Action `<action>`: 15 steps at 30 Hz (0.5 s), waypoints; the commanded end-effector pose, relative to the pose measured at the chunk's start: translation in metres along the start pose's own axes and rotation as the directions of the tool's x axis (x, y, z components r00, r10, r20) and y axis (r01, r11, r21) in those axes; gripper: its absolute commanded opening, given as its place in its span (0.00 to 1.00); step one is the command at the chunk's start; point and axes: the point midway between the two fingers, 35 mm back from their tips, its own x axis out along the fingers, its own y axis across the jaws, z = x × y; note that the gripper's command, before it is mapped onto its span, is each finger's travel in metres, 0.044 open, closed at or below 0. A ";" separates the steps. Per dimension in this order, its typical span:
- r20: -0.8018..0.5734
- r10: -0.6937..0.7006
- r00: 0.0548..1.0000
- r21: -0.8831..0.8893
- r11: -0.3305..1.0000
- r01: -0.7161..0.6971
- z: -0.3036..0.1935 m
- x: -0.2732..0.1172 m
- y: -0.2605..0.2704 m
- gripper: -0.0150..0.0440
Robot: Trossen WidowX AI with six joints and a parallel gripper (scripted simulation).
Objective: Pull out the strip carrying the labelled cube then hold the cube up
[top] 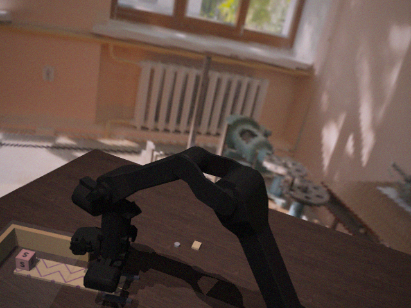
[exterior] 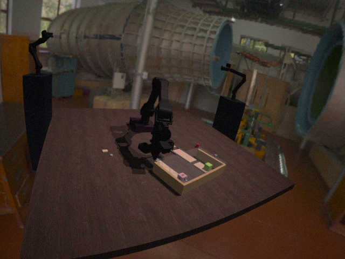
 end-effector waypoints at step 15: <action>-0.002 -0.005 1.000 0.003 1.000 0.005 0.000 0.002 -0.001 0.25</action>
